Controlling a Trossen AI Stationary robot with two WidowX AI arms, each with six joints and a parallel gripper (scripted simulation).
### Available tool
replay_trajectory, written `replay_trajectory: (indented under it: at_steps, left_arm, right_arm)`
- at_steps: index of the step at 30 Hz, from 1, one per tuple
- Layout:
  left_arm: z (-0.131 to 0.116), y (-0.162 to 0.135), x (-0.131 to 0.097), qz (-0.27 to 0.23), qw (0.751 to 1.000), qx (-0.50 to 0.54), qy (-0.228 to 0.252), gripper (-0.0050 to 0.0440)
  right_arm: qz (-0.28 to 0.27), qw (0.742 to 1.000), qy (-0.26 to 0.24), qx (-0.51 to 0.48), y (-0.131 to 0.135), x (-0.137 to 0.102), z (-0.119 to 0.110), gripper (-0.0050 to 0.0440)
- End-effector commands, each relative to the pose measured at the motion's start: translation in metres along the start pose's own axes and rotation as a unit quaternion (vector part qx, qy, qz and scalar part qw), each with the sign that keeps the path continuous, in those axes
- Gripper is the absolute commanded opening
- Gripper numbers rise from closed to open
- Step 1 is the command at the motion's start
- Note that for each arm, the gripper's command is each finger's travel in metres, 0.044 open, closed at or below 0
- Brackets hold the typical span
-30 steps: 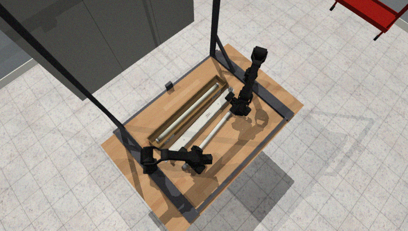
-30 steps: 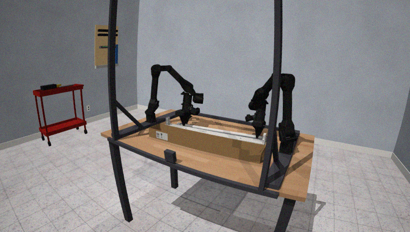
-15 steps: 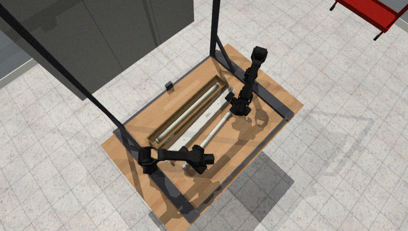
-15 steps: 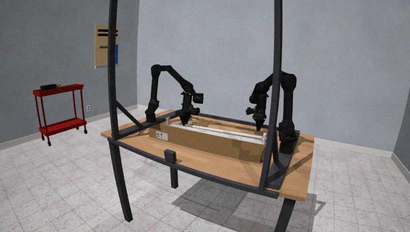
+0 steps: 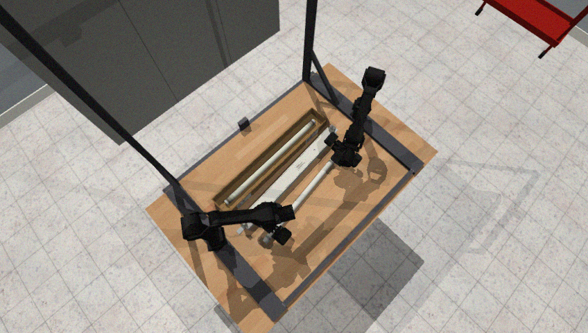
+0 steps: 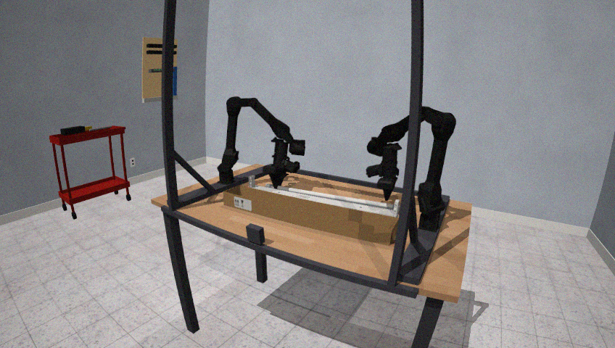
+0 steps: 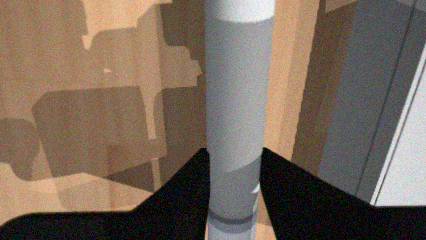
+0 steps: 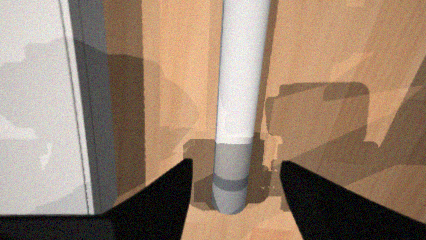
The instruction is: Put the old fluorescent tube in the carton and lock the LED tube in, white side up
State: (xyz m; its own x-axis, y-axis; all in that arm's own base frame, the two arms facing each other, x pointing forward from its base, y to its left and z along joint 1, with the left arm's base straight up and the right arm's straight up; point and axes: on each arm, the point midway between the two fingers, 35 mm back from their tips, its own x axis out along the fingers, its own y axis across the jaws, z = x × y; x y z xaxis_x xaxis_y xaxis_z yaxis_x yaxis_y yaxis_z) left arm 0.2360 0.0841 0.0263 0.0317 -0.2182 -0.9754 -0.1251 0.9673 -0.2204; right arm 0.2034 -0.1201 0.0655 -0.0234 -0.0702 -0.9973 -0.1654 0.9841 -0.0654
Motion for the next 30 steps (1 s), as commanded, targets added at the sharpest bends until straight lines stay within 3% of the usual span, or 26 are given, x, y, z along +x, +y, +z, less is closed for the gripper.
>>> replay_trajectory:
  at_steps: [1,5,10,19,23,30]
  left_arm:
    - [0.003,-0.001,-0.003,0.0,1.0,0.004,-0.008,0.0074]
    - [0.003,-0.001,-0.003,0.0,1.0,0.004,-0.008,0.0074]
    - [0.003,-0.001,-0.003,0.0,1.0,0.004,-0.008,0.0074]
    - [0.003,-0.001,-0.003,0.0,1.0,0.004,-0.008,0.0074]
    - [0.003,-0.001,-0.003,0.0,1.0,0.004,-0.008,0.0074]
    - [0.002,-0.001,-0.004,0.0,1.0,0.004,-0.008,0.0074]
  right_arm:
    - [-0.065,0.998,-0.015,0.01,0.004,0.002,0.001,0.023]
    - [-0.097,0.995,-0.025,0.015,0.008,0.01,0.0,0.023]
    - [-0.091,0.996,-0.017,0.014,0.005,0.032,0.0,0.023]
    - [-0.094,0.995,-0.022,0.013,-0.001,0.039,0.004,0.023]
    - [-0.096,0.995,-0.025,0.014,0.0,0.037,0.005,0.0134]
    - [-0.096,0.995,-0.025,0.014,0.001,0.035,0.004,0.004]
